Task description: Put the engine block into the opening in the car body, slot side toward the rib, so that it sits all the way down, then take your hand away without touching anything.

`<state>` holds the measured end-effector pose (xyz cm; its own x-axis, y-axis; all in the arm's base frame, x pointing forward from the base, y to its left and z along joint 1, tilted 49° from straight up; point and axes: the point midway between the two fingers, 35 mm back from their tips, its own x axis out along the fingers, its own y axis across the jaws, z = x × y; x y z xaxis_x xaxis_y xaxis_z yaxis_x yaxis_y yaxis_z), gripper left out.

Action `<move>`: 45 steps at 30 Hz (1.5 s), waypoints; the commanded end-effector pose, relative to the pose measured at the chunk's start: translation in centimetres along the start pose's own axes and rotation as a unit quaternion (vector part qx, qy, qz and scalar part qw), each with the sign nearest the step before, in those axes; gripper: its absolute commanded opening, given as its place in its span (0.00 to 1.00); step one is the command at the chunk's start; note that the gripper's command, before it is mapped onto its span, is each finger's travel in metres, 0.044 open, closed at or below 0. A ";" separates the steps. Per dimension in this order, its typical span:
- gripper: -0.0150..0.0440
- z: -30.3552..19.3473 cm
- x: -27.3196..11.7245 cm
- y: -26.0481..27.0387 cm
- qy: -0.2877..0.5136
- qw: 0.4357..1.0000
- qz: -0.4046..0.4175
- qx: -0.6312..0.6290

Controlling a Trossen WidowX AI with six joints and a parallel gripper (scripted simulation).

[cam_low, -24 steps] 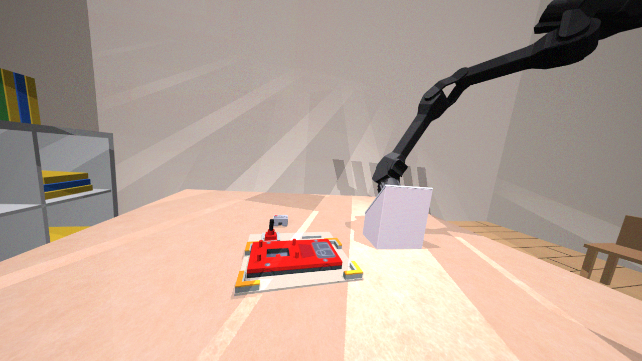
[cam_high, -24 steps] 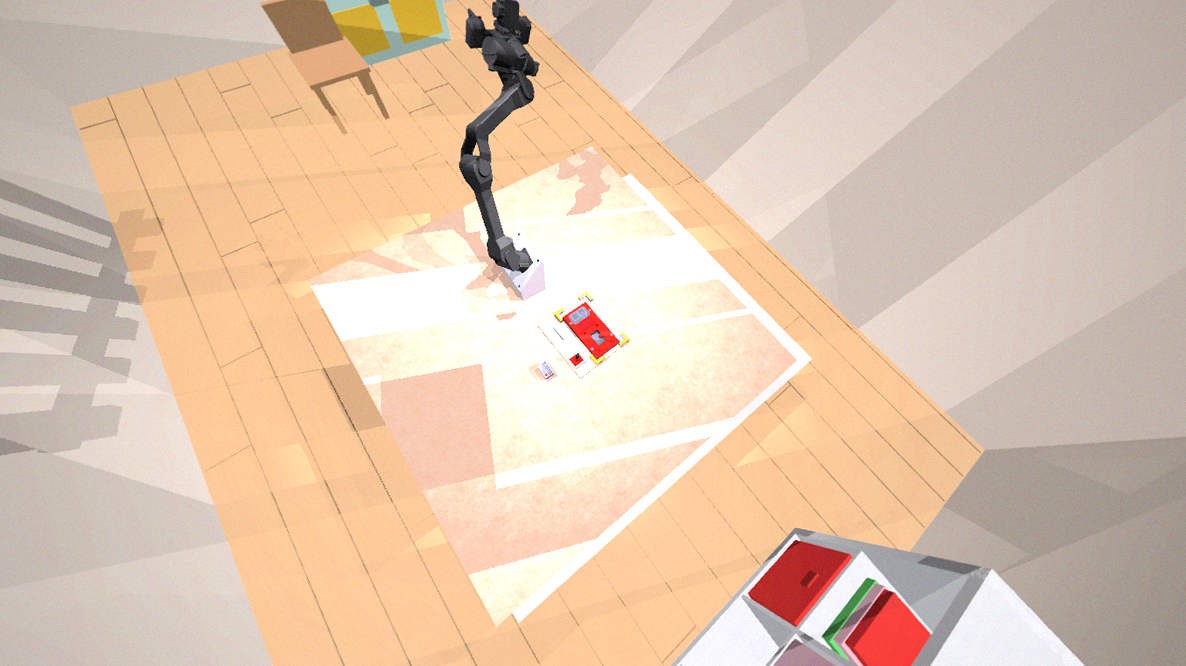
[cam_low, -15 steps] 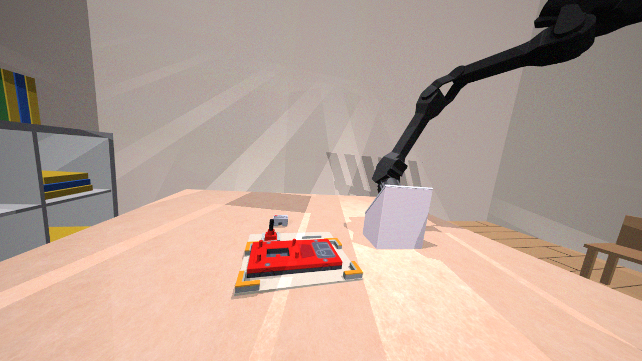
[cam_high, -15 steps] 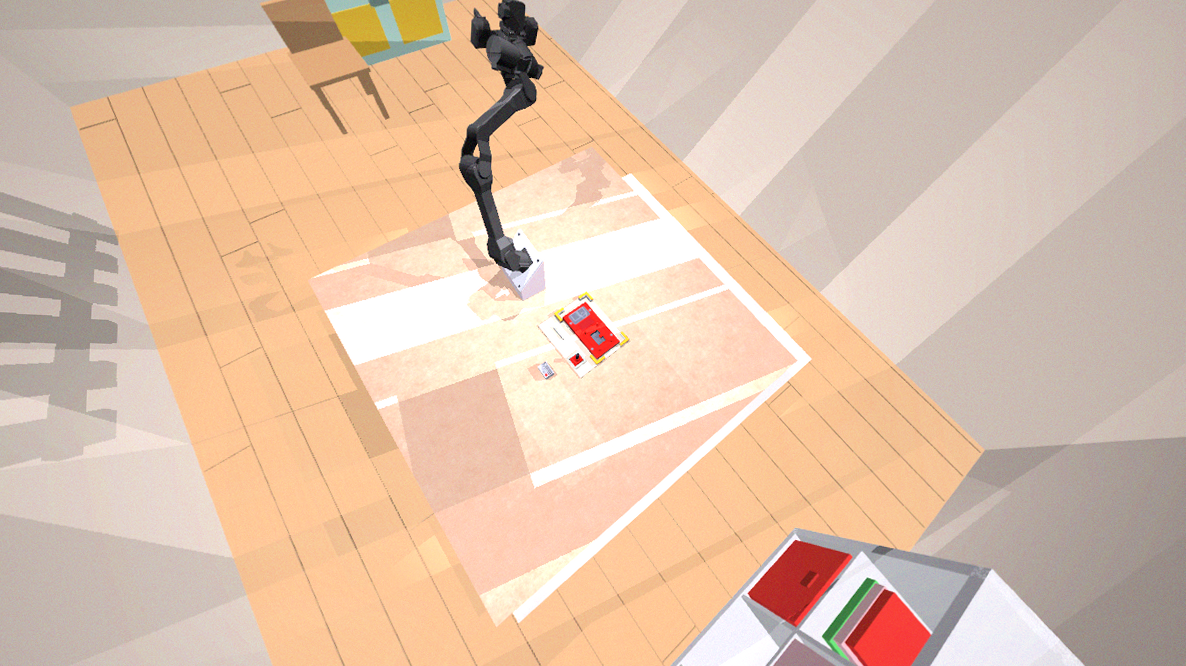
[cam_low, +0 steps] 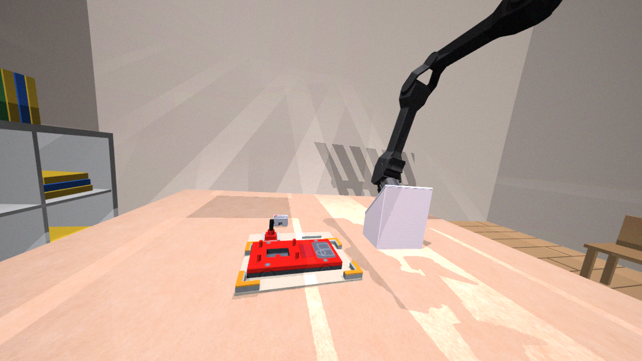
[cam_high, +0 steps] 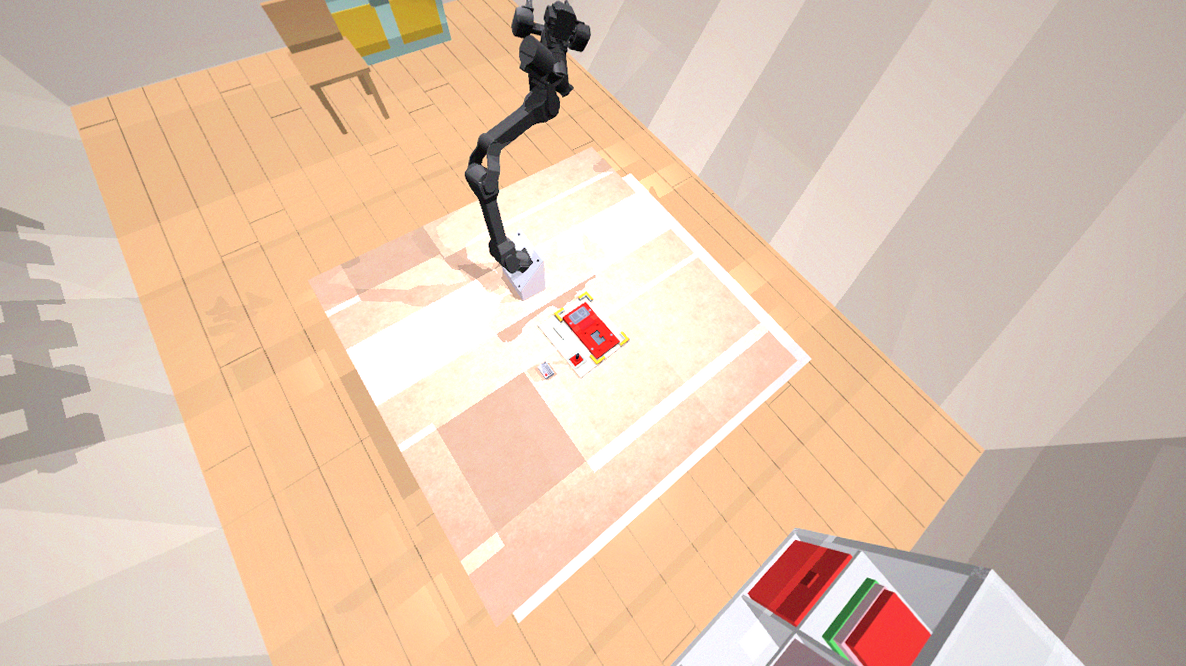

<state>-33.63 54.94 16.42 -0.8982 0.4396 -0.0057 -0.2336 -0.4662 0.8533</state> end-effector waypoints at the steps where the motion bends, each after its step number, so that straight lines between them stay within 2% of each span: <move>1: 1.00 3.6 -3.0 -2.3 -0.044 0.998 -0.050 -0.007; 11: 1.00 10.6 -11.9 -7.6 -0.139 0.976 -0.170 -0.006; 24: 1.00 15.8 -25.1 -14.0 -0.226 0.912 -0.343 0.008; 36: 1.00 16.7 -37.8 -17.4 -0.263 0.843 -0.469 0.020; 45: 1.00 15.4 -47.9 -18.8 -0.279 0.778 -0.560 0.052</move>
<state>16.68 56.24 8.86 0.0929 0.8339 -0.5441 -0.7089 0.4391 0.5519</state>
